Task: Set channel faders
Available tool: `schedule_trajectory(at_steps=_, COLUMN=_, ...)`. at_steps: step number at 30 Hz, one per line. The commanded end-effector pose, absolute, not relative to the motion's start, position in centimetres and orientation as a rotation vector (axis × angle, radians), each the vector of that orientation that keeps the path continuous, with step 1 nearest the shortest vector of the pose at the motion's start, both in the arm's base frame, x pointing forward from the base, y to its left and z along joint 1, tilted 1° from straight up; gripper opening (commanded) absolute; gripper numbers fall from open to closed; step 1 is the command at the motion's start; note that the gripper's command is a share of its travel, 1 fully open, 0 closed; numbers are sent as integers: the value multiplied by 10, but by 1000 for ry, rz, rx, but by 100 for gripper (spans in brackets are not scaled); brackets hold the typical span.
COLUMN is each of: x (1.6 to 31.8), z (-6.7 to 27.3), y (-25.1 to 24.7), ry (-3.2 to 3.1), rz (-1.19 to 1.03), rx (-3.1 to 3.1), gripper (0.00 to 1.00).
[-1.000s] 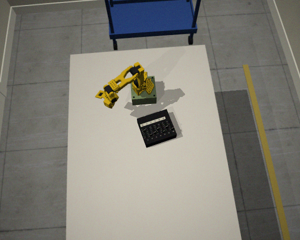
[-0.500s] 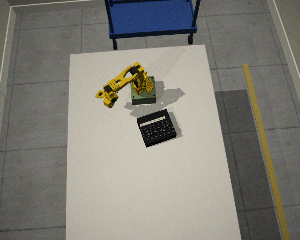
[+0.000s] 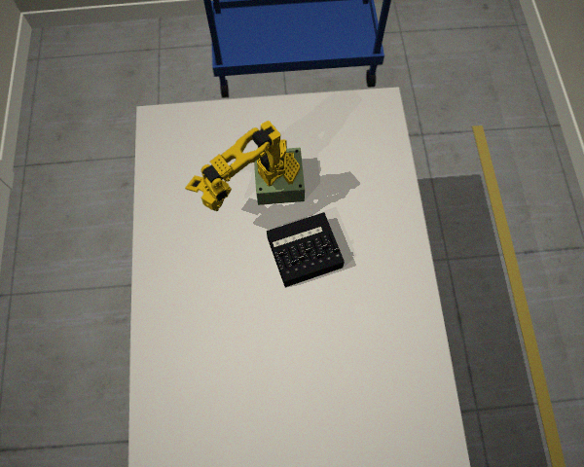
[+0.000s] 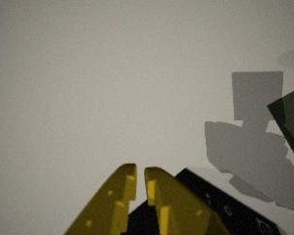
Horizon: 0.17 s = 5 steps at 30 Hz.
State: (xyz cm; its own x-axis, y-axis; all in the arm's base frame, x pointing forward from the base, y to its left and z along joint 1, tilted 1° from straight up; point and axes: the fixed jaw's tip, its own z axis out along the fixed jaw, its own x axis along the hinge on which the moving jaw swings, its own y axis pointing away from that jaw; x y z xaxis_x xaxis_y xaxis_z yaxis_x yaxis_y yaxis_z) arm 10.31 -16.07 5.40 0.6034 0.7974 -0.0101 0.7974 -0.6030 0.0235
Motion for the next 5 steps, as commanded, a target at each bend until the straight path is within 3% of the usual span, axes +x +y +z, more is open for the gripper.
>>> schedule_trajectory(at_steps=1, x=101, z=53, y=-161, ry=1384, rz=1, rx=2814, gripper=0)
schedule_trajectory(at_steps=5, x=101, z=53, y=-161, ry=1384, rz=1, rx=2814, gripper=0)
